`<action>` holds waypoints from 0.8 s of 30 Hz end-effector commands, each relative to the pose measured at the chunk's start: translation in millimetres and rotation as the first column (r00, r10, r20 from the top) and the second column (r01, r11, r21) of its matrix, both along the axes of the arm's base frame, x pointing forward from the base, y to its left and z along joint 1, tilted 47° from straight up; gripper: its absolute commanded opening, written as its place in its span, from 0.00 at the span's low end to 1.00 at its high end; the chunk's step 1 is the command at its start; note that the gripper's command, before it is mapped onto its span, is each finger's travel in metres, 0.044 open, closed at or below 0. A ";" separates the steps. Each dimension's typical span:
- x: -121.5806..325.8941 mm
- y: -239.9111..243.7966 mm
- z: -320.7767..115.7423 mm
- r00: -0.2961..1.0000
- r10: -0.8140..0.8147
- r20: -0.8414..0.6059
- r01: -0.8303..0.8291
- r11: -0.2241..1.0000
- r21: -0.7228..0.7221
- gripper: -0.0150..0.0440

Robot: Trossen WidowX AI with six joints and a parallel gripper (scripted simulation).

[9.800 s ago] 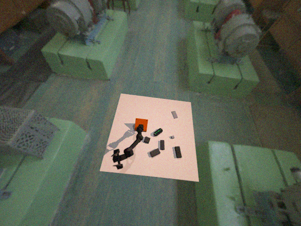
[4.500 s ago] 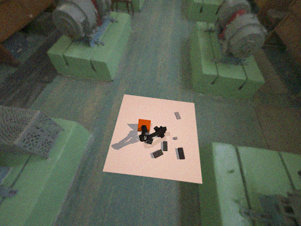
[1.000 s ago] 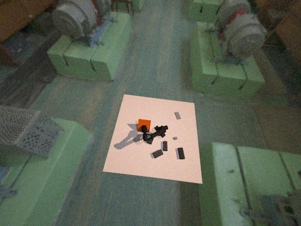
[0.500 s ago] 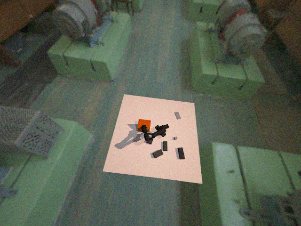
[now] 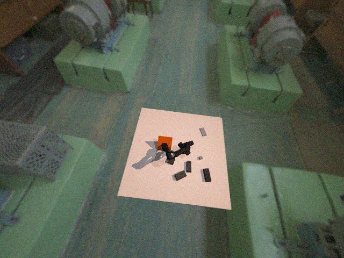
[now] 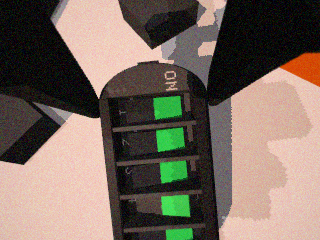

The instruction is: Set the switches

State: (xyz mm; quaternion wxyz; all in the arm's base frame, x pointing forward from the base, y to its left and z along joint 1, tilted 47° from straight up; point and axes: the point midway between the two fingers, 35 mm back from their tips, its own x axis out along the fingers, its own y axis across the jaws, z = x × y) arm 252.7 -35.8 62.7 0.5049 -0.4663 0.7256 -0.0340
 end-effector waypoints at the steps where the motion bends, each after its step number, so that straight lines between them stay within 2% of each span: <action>1: 6.1 5.0 0.7 1.000 -0.004 0.010 0.004 1.000 -0.002 0.82; 24: 18.7 19.6 1.0 0.999 -0.029 -0.016 0.029 0.999 -0.032 0.82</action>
